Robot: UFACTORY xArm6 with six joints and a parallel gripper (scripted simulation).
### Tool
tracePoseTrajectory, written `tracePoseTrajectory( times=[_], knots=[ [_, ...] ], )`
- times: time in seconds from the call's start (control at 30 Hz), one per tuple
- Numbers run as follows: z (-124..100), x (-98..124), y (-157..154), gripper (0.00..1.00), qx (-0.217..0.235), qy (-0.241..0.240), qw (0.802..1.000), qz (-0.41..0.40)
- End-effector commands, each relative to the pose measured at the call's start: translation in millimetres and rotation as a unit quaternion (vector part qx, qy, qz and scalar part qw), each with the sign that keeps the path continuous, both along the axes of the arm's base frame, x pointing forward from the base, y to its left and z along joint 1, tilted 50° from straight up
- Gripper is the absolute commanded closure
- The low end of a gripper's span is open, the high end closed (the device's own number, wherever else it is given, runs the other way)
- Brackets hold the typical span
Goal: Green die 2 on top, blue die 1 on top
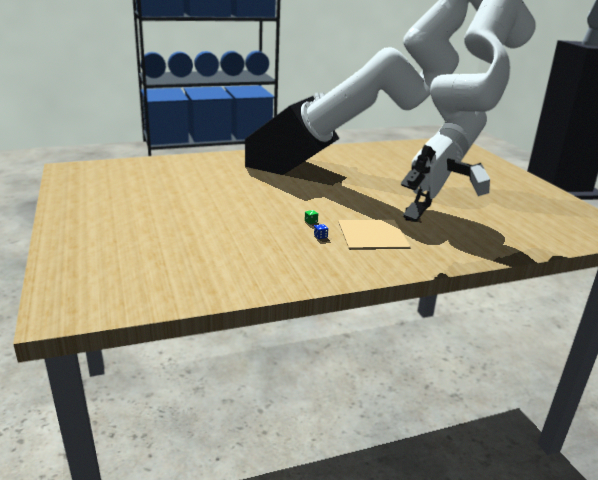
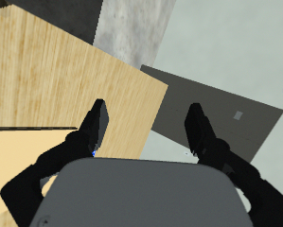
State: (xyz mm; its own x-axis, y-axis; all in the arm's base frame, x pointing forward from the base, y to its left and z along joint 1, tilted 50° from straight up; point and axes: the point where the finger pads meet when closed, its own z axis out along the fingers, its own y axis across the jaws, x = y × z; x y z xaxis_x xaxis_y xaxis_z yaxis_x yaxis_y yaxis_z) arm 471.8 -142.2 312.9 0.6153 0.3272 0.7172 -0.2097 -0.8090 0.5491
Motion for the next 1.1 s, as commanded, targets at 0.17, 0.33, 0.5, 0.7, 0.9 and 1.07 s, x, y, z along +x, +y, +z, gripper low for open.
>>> tracePoseTrajectory(
  times=[0.17, 0.33, 0.5, 0.7, 0.9, 1.07],
  knots=[
    [1.3, 0.2, -0.5, 0.0, 0.0, -0.001, 1.0, 0.0],
    [1.3, 0.2, -0.5, 0.0, 0.0, -0.001, 1.0, 0.0],
    [1.3, 0.2, -0.5, 0.0, 0.0, -0.001, 1.0, 0.0],
    [-5.0, 2.8, -1.4, 0.0, 0.002, 0.011, 1.0, 0.013],
    [-37.3, 9.8, -7.2, 0.0, 0.021, 0.068, 0.994, 0.08],
    [-57.2, 8.8, -11.5, 0.0, 0.038, 0.1, 0.987, 0.123]
  ],
)
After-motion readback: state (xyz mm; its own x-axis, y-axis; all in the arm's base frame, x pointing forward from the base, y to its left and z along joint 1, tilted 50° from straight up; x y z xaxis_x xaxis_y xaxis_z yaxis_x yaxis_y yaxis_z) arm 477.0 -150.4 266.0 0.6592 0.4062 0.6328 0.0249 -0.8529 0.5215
